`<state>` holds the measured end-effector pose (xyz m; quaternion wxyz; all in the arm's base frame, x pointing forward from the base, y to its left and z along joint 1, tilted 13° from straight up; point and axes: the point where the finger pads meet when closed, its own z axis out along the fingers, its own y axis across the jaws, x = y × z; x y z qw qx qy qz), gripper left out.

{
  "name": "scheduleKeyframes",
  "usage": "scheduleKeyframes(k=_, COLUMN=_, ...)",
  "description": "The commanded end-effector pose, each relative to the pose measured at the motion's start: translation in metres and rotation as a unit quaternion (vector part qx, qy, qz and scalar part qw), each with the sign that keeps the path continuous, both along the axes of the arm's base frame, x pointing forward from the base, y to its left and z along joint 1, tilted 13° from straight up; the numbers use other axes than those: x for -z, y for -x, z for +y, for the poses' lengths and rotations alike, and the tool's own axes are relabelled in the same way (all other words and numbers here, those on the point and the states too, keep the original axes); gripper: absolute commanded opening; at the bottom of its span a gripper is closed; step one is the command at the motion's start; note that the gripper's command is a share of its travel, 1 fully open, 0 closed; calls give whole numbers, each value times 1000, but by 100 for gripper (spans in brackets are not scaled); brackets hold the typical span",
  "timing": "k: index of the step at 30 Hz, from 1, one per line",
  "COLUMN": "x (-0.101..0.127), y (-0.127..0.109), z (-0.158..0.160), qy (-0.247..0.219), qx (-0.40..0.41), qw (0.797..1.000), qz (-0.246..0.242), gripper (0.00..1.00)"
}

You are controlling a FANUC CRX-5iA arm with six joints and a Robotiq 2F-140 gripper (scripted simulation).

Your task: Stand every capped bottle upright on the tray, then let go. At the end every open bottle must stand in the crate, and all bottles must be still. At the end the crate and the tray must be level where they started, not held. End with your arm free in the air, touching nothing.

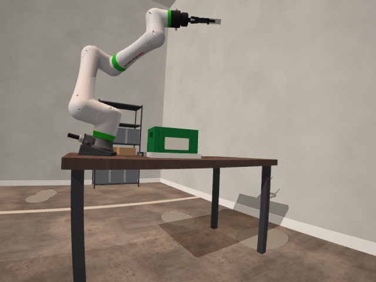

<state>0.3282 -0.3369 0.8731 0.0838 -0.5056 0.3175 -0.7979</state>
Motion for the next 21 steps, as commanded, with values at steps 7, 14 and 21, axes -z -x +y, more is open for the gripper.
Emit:
scheduleKeyframes(k=7, x=0, y=0, z=0, qy=0, qx=0, qw=1000, qz=0, gripper=100)
scheduleKeyframes(k=14, x=0, y=0, z=0, qy=0, qx=0, qw=1000, qz=0, gripper=100)
scheduleKeyframes(k=21, x=9, y=6, z=7, qy=-18, qx=5, qw=1000, qz=17, gripper=100)
